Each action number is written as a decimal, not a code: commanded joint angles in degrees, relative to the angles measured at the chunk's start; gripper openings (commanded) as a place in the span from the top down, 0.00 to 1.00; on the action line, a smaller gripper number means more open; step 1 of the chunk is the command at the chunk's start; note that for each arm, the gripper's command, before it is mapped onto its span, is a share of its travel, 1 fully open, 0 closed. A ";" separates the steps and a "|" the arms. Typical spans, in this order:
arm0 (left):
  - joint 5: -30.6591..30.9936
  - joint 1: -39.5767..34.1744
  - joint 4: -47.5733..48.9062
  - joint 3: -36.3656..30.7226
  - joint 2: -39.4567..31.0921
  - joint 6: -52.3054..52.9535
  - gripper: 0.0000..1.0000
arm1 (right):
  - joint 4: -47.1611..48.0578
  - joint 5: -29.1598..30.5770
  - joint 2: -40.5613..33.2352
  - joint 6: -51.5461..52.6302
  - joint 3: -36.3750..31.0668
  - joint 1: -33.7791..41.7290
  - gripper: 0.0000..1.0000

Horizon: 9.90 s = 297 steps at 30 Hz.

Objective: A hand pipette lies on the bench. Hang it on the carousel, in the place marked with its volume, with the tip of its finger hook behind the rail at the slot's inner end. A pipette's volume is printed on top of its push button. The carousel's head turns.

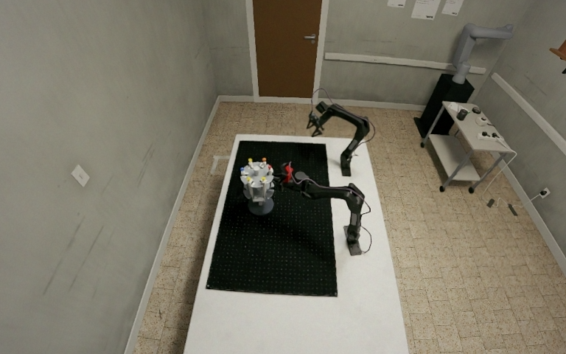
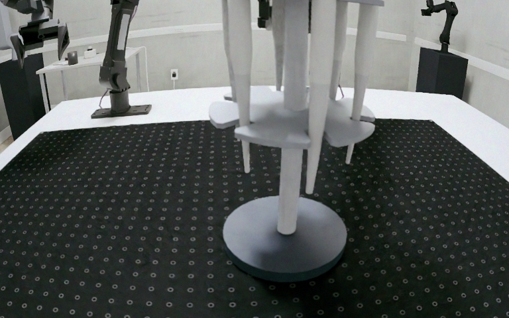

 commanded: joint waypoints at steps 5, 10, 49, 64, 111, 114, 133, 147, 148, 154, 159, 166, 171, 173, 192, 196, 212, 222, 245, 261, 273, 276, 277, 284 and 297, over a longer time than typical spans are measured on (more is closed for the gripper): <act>0.07 -0.05 1.82 2.51 -1.82 -0.84 0.88 | 0.48 -0.93 0.36 -0.32 1.13 -0.53 0.00; 0.07 -0.05 1.82 2.51 -1.82 -0.84 0.88 | 0.48 -0.93 0.36 -0.32 1.13 -0.53 0.00; -15.96 -4.55 -3.63 6.30 -0.66 0.35 0.88 | 0.48 -0.93 0.36 -0.32 1.13 -0.53 0.00; -15.96 -4.55 -3.63 6.30 -0.66 0.35 0.88 | 0.48 -0.93 0.36 -0.32 1.13 -0.53 0.00; -30.84 -8.80 -4.37 10.25 2.17 0.33 0.88 | 0.48 -0.93 0.36 -0.32 1.13 -0.53 0.00; -30.84 -8.80 -4.37 10.25 2.17 0.33 0.88 | 0.48 -0.93 0.36 -0.32 1.13 -0.53 0.00; -44.12 -13.07 -7.00 16.09 8.79 0.31 0.88 | 0.48 -0.93 0.36 -0.32 1.13 -0.53 0.00; -44.85 -12.41 -5.91 16.56 6.98 0.27 0.88 | 0.48 -0.93 0.36 -0.32 1.13 -0.53 0.00; -44.85 -12.41 -5.91 16.56 6.98 0.27 0.88 | 0.48 -0.93 0.36 -0.32 1.13 -0.53 0.00; -44.85 -12.41 -5.90 16.55 6.98 0.28 0.88 | 0.48 -0.93 0.36 -0.32 1.13 -0.53 0.00; -44.85 -12.41 -5.90 16.55 6.97 0.28 0.88 | 0.48 -0.93 0.36 -0.32 1.13 -0.53 0.00; -44.85 -12.41 -5.90 16.55 6.97 0.28 0.88 | 0.48 -0.93 0.36 -0.32 1.13 -0.53 0.00; -54.43 -15.15 -8.43 22.24 13.35 0.44 0.88 | 0.48 -0.93 0.36 -0.32 1.13 -0.53 0.00; -57.24 -15.59 -9.14 24.46 14.85 0.46 0.88 | 0.48 -0.93 0.36 -0.32 1.13 -0.53 0.00; -57.91 -14.80 -8.47 25.26 13.16 0.11 0.88 | 0.48 -0.93 0.36 -0.32 1.13 -0.53 0.00; -57.91 -14.80 -8.46 25.26 13.16 0.11 0.88 | 0.48 -0.93 0.36 -0.32 1.13 -0.53 0.00; -57.91 -14.80 -8.46 25.26 13.16 0.11 0.88 | 0.48 -0.93 0.36 -0.32 1.13 -0.53 0.00; -57.91 -14.80 -8.46 25.26 13.16 0.11 0.88 | 0.48 -0.93 0.36 -0.32 1.13 -0.53 0.00; -70.04 -16.06 -12.30 36.44 20.55 -0.26 0.88 | 0.48 -0.93 0.36 -0.32 1.13 -0.53 0.00; -70.04 -16.06 -12.29 36.44 20.55 -0.25 0.88 | 0.48 -0.93 0.36 -0.32 1.13 -0.53 0.00; -70.04 -16.06 -12.29 36.44 20.55 -0.25 0.88 | 0.48 -0.93 0.36 -0.32 1.13 -0.53 0.00; -70.04 -16.06 -12.29 36.44 20.55 -0.25 0.88 | 0.48 -0.93 0.36 -0.32 1.13 -0.53 0.00; -70.04 -16.06 -12.29 36.44 20.55 -0.25 0.88 | 0.48 -0.93 0.36 -0.32 1.13 -0.53 0.00; -70.04 -16.06 -12.29 36.44 20.55 -0.25 0.88 | 0.48 -0.93 0.36 -0.32 1.13 -0.53 0.00; -70.39 -16.93 -11.40 35.89 20.50 -2.83 0.88 | 0.48 -0.93 0.36 -0.32 1.13 -0.53 0.00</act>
